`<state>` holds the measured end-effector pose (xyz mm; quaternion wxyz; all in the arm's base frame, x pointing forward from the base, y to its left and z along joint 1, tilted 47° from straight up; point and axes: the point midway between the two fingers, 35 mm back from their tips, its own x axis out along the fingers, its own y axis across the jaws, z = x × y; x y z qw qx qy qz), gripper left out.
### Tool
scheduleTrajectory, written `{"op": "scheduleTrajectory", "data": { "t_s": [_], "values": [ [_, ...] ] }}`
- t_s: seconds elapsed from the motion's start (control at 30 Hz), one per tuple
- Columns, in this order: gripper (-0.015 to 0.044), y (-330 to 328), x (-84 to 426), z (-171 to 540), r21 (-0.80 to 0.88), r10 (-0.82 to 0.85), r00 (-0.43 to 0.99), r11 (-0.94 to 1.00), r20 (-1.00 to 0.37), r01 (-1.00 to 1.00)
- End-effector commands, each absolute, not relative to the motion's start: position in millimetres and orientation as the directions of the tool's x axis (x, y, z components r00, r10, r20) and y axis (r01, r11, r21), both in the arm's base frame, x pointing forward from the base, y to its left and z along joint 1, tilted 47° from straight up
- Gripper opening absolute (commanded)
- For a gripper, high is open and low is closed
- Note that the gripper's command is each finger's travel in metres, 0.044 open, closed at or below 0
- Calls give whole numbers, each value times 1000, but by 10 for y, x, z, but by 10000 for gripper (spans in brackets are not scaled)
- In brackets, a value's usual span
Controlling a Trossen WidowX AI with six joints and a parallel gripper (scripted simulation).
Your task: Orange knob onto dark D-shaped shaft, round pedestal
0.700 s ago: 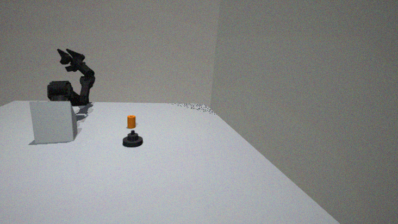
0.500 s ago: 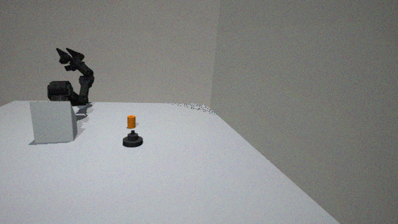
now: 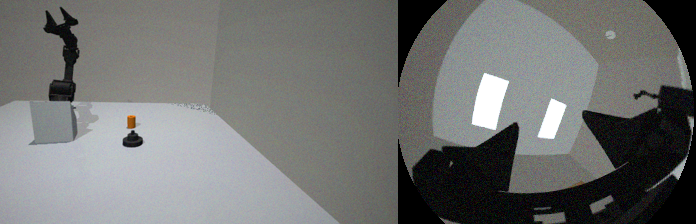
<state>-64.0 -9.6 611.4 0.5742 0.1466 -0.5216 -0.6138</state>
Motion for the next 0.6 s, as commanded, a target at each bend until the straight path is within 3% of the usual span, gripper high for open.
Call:
{"op": "scheduleTrajectory", "data": {
  "t_s": [0.0, 0.27, 0.57],
  "values": [
    [440, -627, -414, 5990, 762, -933, -157, 158, 323, 628],
    [440, -1553, 283, 5550, 610, -982, 168, 182, 81, 771],
    [440, -2043, 1102, 5005, 481, -887, 439, 325, -143, 814]
  ]
}}
